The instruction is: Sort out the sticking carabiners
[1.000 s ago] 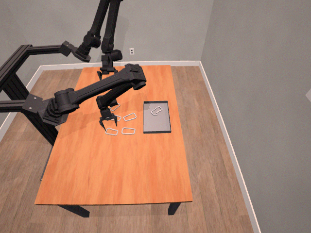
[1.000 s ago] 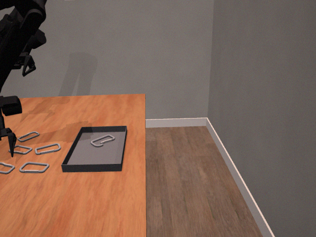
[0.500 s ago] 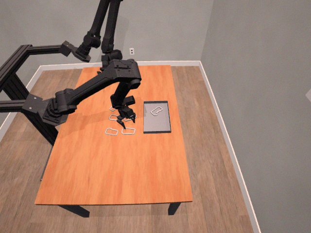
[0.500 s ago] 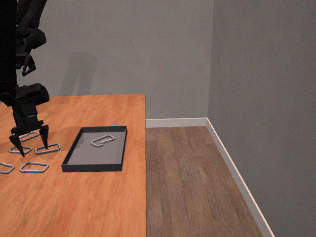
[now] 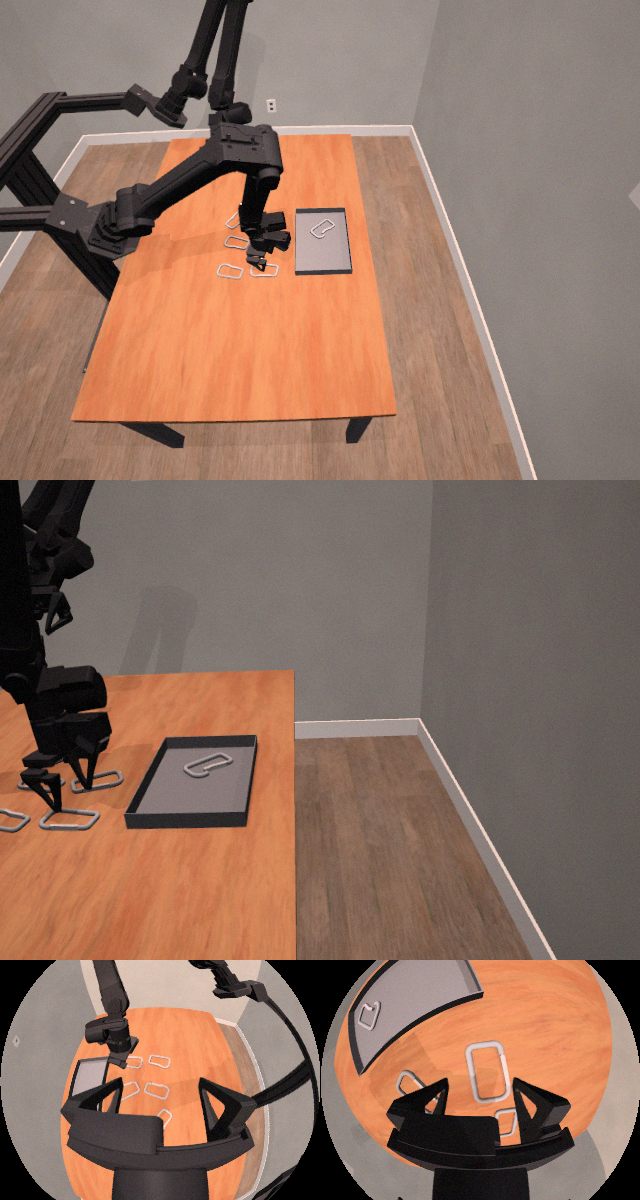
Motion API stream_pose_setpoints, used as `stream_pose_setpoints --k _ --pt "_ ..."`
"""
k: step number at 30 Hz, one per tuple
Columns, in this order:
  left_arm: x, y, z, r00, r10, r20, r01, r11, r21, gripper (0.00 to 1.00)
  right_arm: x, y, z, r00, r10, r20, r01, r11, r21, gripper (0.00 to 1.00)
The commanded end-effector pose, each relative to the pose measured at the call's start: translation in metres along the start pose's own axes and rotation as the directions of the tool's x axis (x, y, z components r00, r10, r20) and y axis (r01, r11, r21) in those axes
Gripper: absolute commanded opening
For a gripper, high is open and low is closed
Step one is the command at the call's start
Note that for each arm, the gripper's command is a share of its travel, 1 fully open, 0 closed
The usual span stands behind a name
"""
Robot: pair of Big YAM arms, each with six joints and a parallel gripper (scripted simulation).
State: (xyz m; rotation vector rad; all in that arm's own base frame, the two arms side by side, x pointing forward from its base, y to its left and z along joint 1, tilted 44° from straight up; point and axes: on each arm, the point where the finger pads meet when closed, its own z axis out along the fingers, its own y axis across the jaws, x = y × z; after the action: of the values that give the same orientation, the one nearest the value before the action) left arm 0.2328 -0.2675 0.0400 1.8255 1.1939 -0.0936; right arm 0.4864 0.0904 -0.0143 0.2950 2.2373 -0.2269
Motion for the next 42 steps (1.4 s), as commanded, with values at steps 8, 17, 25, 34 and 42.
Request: stream_pose_setpoints --k 8,17,25,34,42 --pt "-0.001 0.003 0.002 1.000 0.011 0.002 -0.011 1.000 0.003 1.00 0.001 -0.019 0.011 0.986 -0.118 -0.119 0.114 0.993 -0.039 0.83" --pt "-0.001 0.003 0.002 1.000 0.011 0.002 -0.011 1.000 0.003 1.00 0.011 -0.017 0.021 0.985 -0.126 -0.122 0.121 0.992 -0.044 0.83" --pt "-0.001 0.003 0.002 1.000 0.011 0.002 -0.011 1.000 0.003 1.00 0.013 -0.017 0.030 0.985 -0.124 -0.122 0.120 0.992 -0.043 0.83" --pt "-0.001 0.003 0.002 1.000 0.011 0.002 -0.011 1.000 0.003 1.00 0.006 -0.012 0.032 0.987 -0.119 -0.105 0.114 0.992 -0.052 0.83" --pt "-0.001 0.003 0.002 1.000 0.011 0.002 -0.011 1.000 0.003 1.00 0.006 -0.012 0.032 0.987 -0.119 -0.105 0.114 0.992 -0.052 0.72"
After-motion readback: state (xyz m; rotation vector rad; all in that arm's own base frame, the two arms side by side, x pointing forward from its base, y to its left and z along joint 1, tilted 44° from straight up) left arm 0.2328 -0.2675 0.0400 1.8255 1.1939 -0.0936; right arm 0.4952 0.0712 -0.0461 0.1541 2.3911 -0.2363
